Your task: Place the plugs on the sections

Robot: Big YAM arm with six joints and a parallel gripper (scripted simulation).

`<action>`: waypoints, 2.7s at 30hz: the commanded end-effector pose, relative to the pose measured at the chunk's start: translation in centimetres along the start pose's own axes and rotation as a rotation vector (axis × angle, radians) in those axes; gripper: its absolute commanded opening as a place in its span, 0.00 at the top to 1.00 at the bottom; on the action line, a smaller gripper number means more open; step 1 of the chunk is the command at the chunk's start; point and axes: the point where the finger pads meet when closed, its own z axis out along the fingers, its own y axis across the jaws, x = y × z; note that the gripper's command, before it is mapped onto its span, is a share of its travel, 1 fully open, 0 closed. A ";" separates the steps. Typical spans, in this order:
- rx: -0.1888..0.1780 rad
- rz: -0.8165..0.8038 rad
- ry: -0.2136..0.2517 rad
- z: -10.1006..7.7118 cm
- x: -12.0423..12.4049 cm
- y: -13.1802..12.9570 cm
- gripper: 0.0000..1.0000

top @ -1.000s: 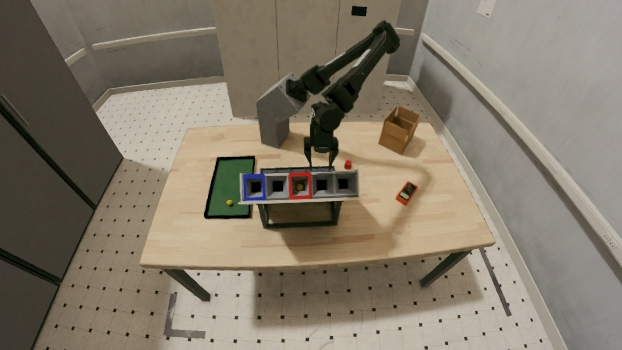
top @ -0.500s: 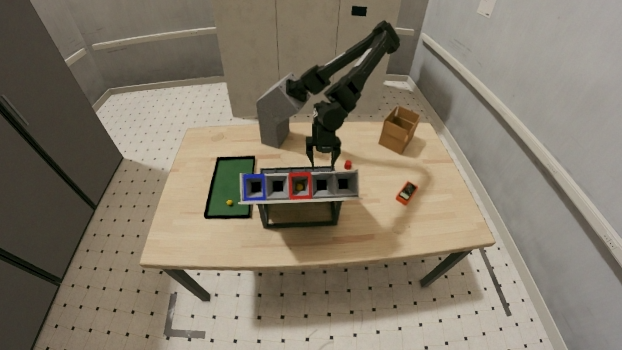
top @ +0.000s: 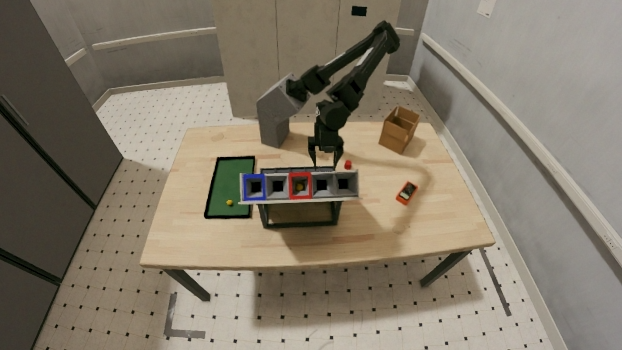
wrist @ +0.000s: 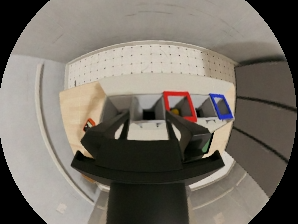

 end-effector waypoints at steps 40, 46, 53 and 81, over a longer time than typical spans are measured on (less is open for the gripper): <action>0.003 -0.045 -0.039 -7.2 14.2 -0.5 0.41; 0.004 -0.045 0.031 -6.5 16.8 -1.8 0.41; 0.006 -0.044 0.192 -4.8 22.6 -4.8 0.41; 0.021 -0.037 0.364 -2.9 28.8 -8.4 0.41</action>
